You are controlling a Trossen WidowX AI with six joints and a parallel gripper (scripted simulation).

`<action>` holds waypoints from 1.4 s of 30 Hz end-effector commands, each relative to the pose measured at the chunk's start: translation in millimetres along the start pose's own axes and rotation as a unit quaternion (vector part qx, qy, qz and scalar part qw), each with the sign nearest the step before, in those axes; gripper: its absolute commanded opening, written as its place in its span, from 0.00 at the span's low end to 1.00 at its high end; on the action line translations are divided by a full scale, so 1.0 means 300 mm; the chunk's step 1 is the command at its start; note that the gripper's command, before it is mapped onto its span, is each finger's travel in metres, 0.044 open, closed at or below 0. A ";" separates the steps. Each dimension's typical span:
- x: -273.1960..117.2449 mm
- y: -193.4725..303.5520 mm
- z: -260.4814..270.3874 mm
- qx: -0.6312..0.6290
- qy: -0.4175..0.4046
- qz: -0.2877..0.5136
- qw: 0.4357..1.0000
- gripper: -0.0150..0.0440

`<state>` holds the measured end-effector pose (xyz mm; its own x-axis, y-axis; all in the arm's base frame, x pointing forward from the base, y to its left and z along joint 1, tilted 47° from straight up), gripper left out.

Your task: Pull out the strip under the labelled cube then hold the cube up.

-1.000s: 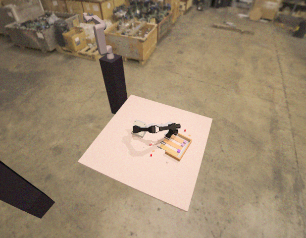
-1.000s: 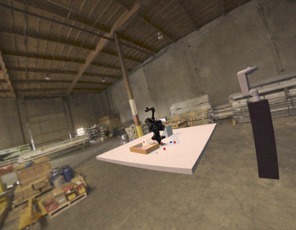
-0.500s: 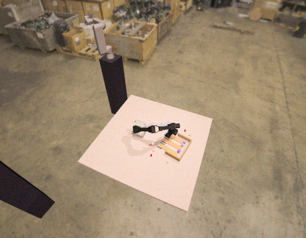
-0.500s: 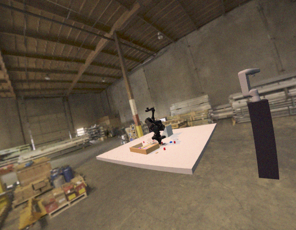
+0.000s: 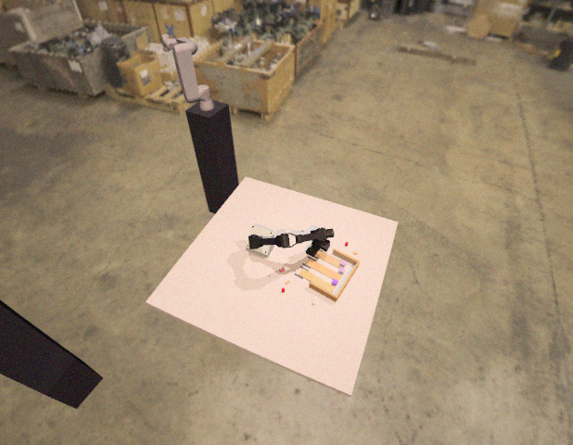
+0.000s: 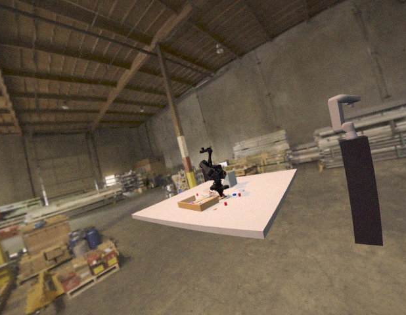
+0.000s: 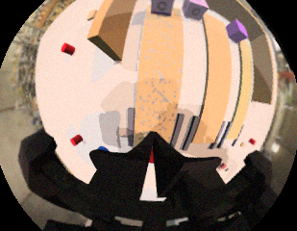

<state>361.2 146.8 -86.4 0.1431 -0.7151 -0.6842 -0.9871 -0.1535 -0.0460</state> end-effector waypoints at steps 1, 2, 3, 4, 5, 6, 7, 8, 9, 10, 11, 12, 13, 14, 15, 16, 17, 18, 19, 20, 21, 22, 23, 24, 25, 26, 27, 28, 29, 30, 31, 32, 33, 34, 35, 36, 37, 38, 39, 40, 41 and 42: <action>0.019 0.038 0.007 -0.003 0.000 0.010 1.000 0.25; 0.019 0.043 0.008 -0.003 0.000 0.010 1.000 0.25; 0.019 0.048 0.009 -0.003 0.000 0.010 1.000 0.25; 0.020 0.053 0.010 -0.003 0.000 0.010 1.000 0.25; 0.020 0.058 0.011 -0.003 0.000 0.010 1.000 0.25; 0.020 0.063 0.012 -0.003 0.000 0.010 1.000 0.25; 0.020 0.069 0.013 -0.003 0.000 0.010 1.000 0.25; 0.020 0.074 0.014 -0.003 0.000 0.010 1.000 0.25; 0.020 0.079 0.015 -0.003 0.000 0.010 1.000 0.25; 0.020 0.084 0.016 -0.003 0.000 0.010 1.000 0.25; 0.020 0.089 0.017 -0.003 0.000 0.010 1.000 0.25; 0.020 0.094 0.017 -0.003 0.000 0.010 1.000 0.25; 0.020 0.099 0.018 -0.003 0.000 0.011 1.000 0.25; 0.020 0.104 0.019 -0.003 0.000 0.011 1.000 0.25; 0.020 0.109 0.020 -0.003 0.000 0.011 1.000 0.25; 0.021 0.114 0.021 -0.003 0.000 0.011 1.000 0.25; 0.021 0.119 0.022 -0.003 0.000 0.011 1.000 0.25; 0.021 0.124 0.023 -0.003 0.000 0.011 1.000 0.25; 0.021 0.128 0.024 -0.003 0.000 0.011 1.000 0.25; 0.021 0.133 0.025 -0.003 0.000 0.011 1.000 0.25; 0.021 0.138 0.025 -0.003 0.000 0.011 1.000 0.25; 0.021 0.143 0.026 -0.003 0.000 0.011 1.000 0.25; 0.021 0.148 0.027 -0.003 0.000 0.011 1.000 0.25; 0.021 0.153 0.028 -0.003 0.000 0.011 1.000 0.25; 0.021 0.157 0.029 -0.003 0.000 0.011 1.000 0.25; 0.021 0.162 0.030 -0.004 0.000 0.011 1.000 0.25; 0.021 0.167 0.031 -0.004 0.000 0.011 1.000 0.25; 0.021 0.172 0.031 -0.004 0.000 0.011 1.000 0.25; 0.021 0.176 0.032 -0.004 0.000 0.011 1.000 0.25; 0.021 0.181 0.033 -0.004 0.000 0.011 1.000 0.25; 0.020 0.186 0.034 -0.004 0.000 0.011 1.000 0.25; 0.020 0.191 0.035 -0.004 0.000 0.011 1.000 0.25; 0.020 0.195 0.036 -0.004 0.000 0.011 1.000 0.25; 0.020 0.200 0.036 -0.004 0.000 0.011 1.000 0.25; 0.020 0.205 0.037 -0.004 0.000 0.011 1.000 0.25; 0.020 0.211 0.038 -0.004 0.000 0.011 1.000 0.25; 0.020 0.216 0.039 -0.004 0.000 0.011 1.000 0.25; 0.020 0.221 0.040 -0.004 0.000 0.011 1.000 0.25; 0.020 0.227 0.041 -0.004 0.000 0.011 1.000 0.25; 0.020 0.232 0.042 -0.004 0.000 0.011 1.000 0.25; 0.019 0.237 0.043 -0.004 0.000 0.011 1.000 0.25; 0.019 0.242 0.044 -0.004 0.000 0.011 1.000 0.25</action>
Point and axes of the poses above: the point midway between the two fingers, 35 mm back from their tips, its own x axis out along the fingers, its own z axis across the jaws, y = z × x, the point moved 5 cm from there along -x, back along the fingers, and after that the axes turned 9 degrees about -x, right-handed, at the moved point
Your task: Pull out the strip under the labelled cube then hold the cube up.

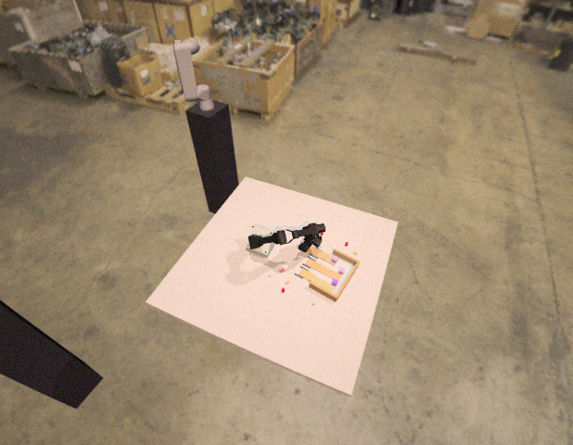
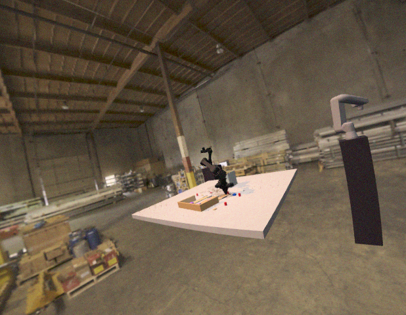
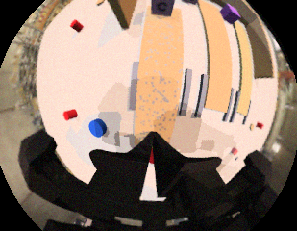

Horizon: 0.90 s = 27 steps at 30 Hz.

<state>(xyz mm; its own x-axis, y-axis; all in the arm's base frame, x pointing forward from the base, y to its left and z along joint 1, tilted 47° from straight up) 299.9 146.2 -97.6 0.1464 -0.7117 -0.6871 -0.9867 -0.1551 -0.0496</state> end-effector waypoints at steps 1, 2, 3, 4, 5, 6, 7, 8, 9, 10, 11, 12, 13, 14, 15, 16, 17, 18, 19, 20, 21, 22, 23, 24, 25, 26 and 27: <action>0.021 0.043 0.004 -0.005 0.002 0.013 1.000 0.25; 0.021 0.048 0.005 -0.005 0.002 0.013 1.000 0.25; 0.021 0.053 0.006 -0.005 0.002 0.013 1.000 0.25; 0.021 0.058 0.007 -0.005 0.002 0.013 1.000 0.25; 0.021 0.063 0.008 -0.005 0.002 0.013 1.000 0.25; 0.021 0.068 0.009 -0.005 0.002 0.013 1.000 0.25; 0.021 0.073 0.010 -0.005 0.002 0.013 1.000 0.25; 0.021 0.079 0.011 -0.005 0.002 0.013 1.000 0.25; 0.020 0.084 0.011 -0.005 0.002 0.013 1.000 0.25; 0.020 0.089 0.012 -0.005 0.002 0.013 1.000 0.25; 0.020 0.094 0.013 -0.005 0.002 0.013 1.000 0.25; 0.020 0.099 0.014 -0.005 0.002 0.013 1.000 0.25; 0.020 0.104 0.015 -0.005 0.001 0.013 1.000 0.25; 0.020 0.109 0.016 -0.005 0.001 0.013 1.000 0.25; 0.020 0.114 0.017 -0.005 0.001 0.013 1.000 0.25; 0.020 0.119 0.018 -0.005 0.001 0.013 1.000 0.25; 0.019 0.124 0.019 -0.005 0.001 0.013 1.000 0.25; 0.019 0.129 0.019 -0.005 0.001 0.013 1.000 0.25; 0.019 0.134 0.020 -0.005 0.001 0.014 1.000 0.25; 0.019 0.139 0.021 -0.005 0.001 0.014 1.000 0.25; 0.019 0.144 0.022 -0.005 0.001 0.014 1.000 0.25; 0.019 0.149 0.023 -0.005 0.001 0.014 1.000 0.25; 0.019 0.154 0.024 -0.005 0.001 0.014 1.000 0.25; 0.018 0.159 0.025 -0.005 0.001 0.014 1.000 0.25; 0.018 0.164 0.026 -0.005 0.001 0.014 1.000 0.25; 0.018 0.169 0.026 -0.005 0.001 0.014 1.000 0.25; 0.018 0.173 0.027 -0.005 0.001 0.014 1.000 0.25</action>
Point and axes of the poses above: the point midway between the two fingers, 35 mm back from their tips, its own x axis out along the fingers, its own z axis across the jaws, y = z × x, the point moved 5 cm from there along -x, back along the fingers, and after that the axes turned 9 degrees about -x, right-handed, at the moved point
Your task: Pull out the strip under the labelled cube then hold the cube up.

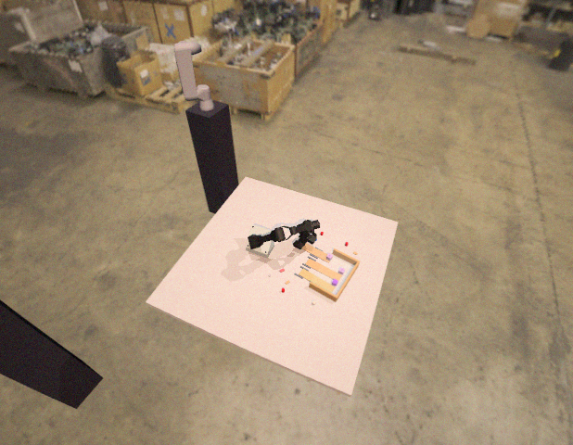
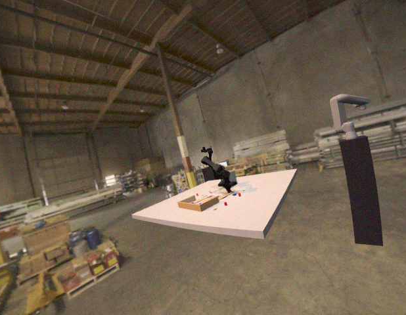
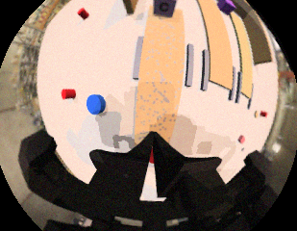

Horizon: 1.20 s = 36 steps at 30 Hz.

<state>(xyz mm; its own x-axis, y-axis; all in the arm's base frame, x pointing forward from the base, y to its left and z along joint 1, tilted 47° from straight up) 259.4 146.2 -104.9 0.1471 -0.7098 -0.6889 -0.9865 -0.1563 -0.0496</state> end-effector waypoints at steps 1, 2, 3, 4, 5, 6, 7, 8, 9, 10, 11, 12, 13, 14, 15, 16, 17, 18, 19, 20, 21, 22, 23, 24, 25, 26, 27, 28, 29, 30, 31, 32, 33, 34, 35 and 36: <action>0.021 0.044 0.001 -0.005 0.002 0.014 1.000 0.25; 0.021 0.049 0.002 -0.005 0.002 0.014 1.000 0.25; 0.021 0.054 0.003 -0.005 0.002 0.014 1.000 0.25; 0.021 0.059 0.004 -0.005 0.002 0.014 1.000 0.25; 0.020 0.064 0.004 -0.005 0.002 0.014 1.000 0.25; 0.020 0.069 0.005 -0.005 0.002 0.014 1.000 0.25; 0.020 0.074 0.006 -0.005 0.002 0.014 1.000 0.25; 0.020 0.079 0.007 -0.005 0.002 0.014 1.000 0.25; 0.020 0.084 0.008 -0.005 0.002 0.014 1.000 0.25; 0.020 0.089 0.009 -0.005 0.002 0.014 1.000 0.25; 0.020 0.094 0.010 -0.005 0.002 0.014 1.000 0.25; 0.019 0.098 0.010 -0.005 0.002 0.014 1.000 0.25; 0.019 0.103 0.011 -0.005 0.002 0.014 1.000 0.25; 0.019 0.108 0.012 -0.005 0.002 0.014 1.000 0.25; 0.019 0.113 0.013 -0.005 0.002 0.015 1.000 0.25; 0.019 0.118 0.014 -0.005 0.002 0.015 1.000 0.25; 0.019 0.123 0.015 -0.005 0.002 0.015 1.000 0.25; 0.019 0.128 0.016 -0.005 0.002 0.015 1.000 0.25; 0.018 0.133 0.017 -0.005 0.002 0.015 1.000 0.25; 0.018 0.138 0.017 -0.005 0.002 0.015 1.000 0.25; 0.018 0.143 0.018 -0.005 0.002 0.015 1.000 0.25; 0.018 0.148 0.019 -0.005 0.002 0.015 1.000 0.25; 0.018 0.153 0.020 -0.005 0.002 0.015 1.000 0.25; 0.018 0.158 0.021 -0.005 0.002 0.015 1.000 0.25; 0.017 0.163 0.022 -0.006 0.002 0.015 1.000 0.25; 0.017 0.167 0.023 -0.006 0.002 0.015 1.000 0.25; 0.017 0.171 0.023 -0.006 0.002 0.015 1.000 0.25; 0.017 0.174 0.024 -0.006 0.002 0.015 1.000 0.25; 0.017 0.176 0.024 -0.006 0.002 0.015 1.000 0.25; 0.017 0.177 0.024 -0.006 0.002 0.015 1.000 0.25; 0.017 0.177 0.024 -0.006 0.002 0.015 1.000 0.25; 0.017 0.177 0.024 -0.006 0.002 0.015 1.000 0.25; 0.017 0.177 0.024 -0.006 0.002 0.015 1.000 0.25; 0.017 0.177 0.024 -0.006 0.002 0.015 1.000 0.25; 0.017 0.177 0.024 -0.006 0.002 0.015 1.000 0.25; 0.017 0.177 0.024 -0.006 0.002 0.015 1.000 0.25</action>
Point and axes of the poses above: the point midway between the two fingers, 35 mm back from their tips, its own x axis out along the fingers, its own z axis across the jaws, y = z × x, the point moved 5 cm from there along -x, back along the fingers, and after that the axes turned 9 degrees about -x, right-handed, at the moved point
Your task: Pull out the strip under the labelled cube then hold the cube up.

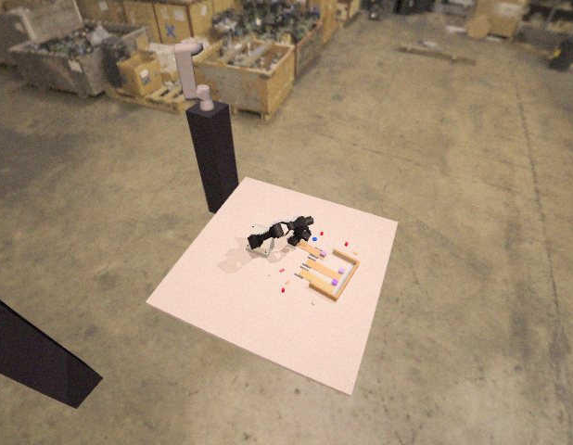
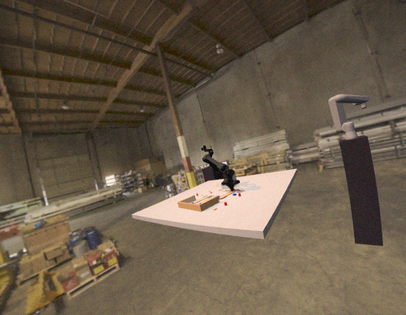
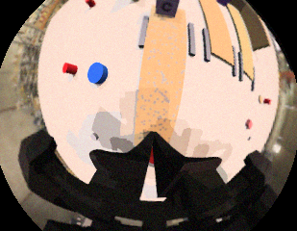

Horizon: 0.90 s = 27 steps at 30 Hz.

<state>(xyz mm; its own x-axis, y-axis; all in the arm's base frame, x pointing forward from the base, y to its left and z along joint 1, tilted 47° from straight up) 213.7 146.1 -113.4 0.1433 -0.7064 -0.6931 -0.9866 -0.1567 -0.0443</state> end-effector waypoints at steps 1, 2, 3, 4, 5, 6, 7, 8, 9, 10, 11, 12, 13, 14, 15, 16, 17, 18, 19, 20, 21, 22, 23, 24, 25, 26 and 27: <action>0.020 0.025 -0.007 -0.003 0.005 0.013 1.000 0.25; 0.020 0.025 -0.007 -0.003 0.005 0.013 1.000 0.25; 0.020 0.025 -0.007 -0.003 0.005 0.013 1.000 0.25; 0.020 0.025 -0.007 -0.003 0.005 0.013 1.000 0.25; 0.020 0.025 -0.007 -0.003 0.005 0.013 1.000 0.25; 0.020 0.025 -0.007 -0.003 0.005 0.013 1.000 0.25; 0.020 0.025 -0.007 -0.003 0.005 0.013 1.000 0.25; 0.020 0.025 -0.007 -0.003 0.005 0.013 1.000 0.25; 0.020 0.025 -0.007 -0.003 0.005 0.013 1.000 0.25; 0.020 0.025 -0.007 -0.003 0.005 0.013 1.000 0.25; 0.020 0.025 -0.007 -0.003 0.005 0.013 1.000 0.25; 0.020 0.025 -0.007 -0.003 0.005 0.013 1.000 0.25; 0.020 0.025 -0.007 -0.003 0.005 0.013 1.000 0.25; 0.020 0.025 -0.007 -0.003 0.005 0.013 1.000 0.25; 0.020 0.025 -0.007 -0.003 0.005 0.013 1.000 0.25; 0.020 0.025 -0.007 -0.003 0.005 0.013 1.000 0.25; 0.020 0.025 -0.007 -0.003 0.005 0.013 1.000 0.25; 0.020 0.025 -0.007 -0.003 0.005 0.013 1.000 0.25; 0.020 0.025 -0.007 -0.003 0.005 0.013 1.000 0.25; 0.020 0.025 -0.007 -0.003 0.005 0.013 1.000 0.25; 0.020 0.025 -0.007 -0.003 0.005 0.013 1.000 0.25; 0.020 0.025 -0.007 -0.003 0.005 0.013 1.000 0.25; -0.007 0.001 0.000 0.000 0.000 0.001 1.000 0.25; -0.030 -0.002 0.002 -0.001 0.000 0.003 1.000 0.25; -0.069 -0.005 0.004 -0.002 0.001 0.007 1.000 0.25; -0.109 -0.008 0.005 -0.003 0.002 0.010 1.000 0.25; -0.133 -0.008 0.005 -0.003 0.003 0.012 1.000 0.25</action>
<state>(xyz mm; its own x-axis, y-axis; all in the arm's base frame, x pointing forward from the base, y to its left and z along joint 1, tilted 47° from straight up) 209.0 153.2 -102.9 0.1122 -0.7261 -0.6784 -0.9896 -0.1435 -0.0100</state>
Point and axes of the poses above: the point midway between the two fingers, 35 mm back from their tips, its own x axis out along the fingers, its own z axis across the jaws, y = z × x, the point moved 5 cm from there along -x, back along the fingers, and after that the axes turned 9 degrees about -x, right-handed, at the moved point
